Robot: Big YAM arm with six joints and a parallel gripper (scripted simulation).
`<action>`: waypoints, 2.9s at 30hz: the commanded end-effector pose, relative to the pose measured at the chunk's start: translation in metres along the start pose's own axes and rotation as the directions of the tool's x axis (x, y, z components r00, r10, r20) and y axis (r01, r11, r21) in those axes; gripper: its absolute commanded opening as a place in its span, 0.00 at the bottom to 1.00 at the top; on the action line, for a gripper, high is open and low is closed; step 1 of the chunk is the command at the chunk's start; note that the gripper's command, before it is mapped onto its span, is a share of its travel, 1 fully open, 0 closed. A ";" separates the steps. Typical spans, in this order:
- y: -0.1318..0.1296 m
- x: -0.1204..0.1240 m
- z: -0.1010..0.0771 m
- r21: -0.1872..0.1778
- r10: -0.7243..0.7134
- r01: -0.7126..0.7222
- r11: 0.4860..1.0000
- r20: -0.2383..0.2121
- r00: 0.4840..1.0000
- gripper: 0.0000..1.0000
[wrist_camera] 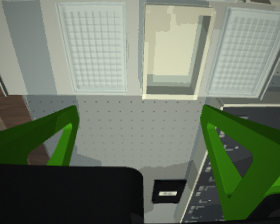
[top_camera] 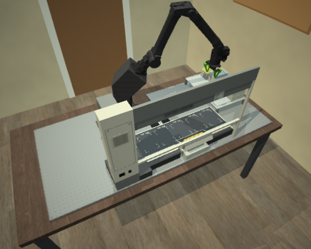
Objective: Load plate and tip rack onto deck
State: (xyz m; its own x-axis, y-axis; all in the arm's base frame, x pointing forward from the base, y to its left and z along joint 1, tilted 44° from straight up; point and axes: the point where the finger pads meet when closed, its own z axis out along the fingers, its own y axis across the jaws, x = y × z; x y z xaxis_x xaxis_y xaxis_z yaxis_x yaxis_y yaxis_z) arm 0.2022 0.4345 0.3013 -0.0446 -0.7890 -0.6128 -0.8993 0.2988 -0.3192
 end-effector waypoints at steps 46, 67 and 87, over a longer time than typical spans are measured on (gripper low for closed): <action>0.056 -0.018 -0.013 -0.003 0.033 -0.032 0.999 0.045 0.998 1.00; -0.029 -0.068 -0.011 0.007 0.026 -0.026 1.000 0.038 0.999 1.00; -0.109 -0.113 -0.014 0.012 0.023 -0.023 1.000 0.042 0.999 1.00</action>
State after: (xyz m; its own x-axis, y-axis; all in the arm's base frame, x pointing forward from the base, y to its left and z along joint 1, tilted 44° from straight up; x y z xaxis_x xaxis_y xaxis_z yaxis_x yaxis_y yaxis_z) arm 0.2838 0.4811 0.3835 -0.0715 -0.7742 -0.6289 -0.9018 0.3197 -0.2909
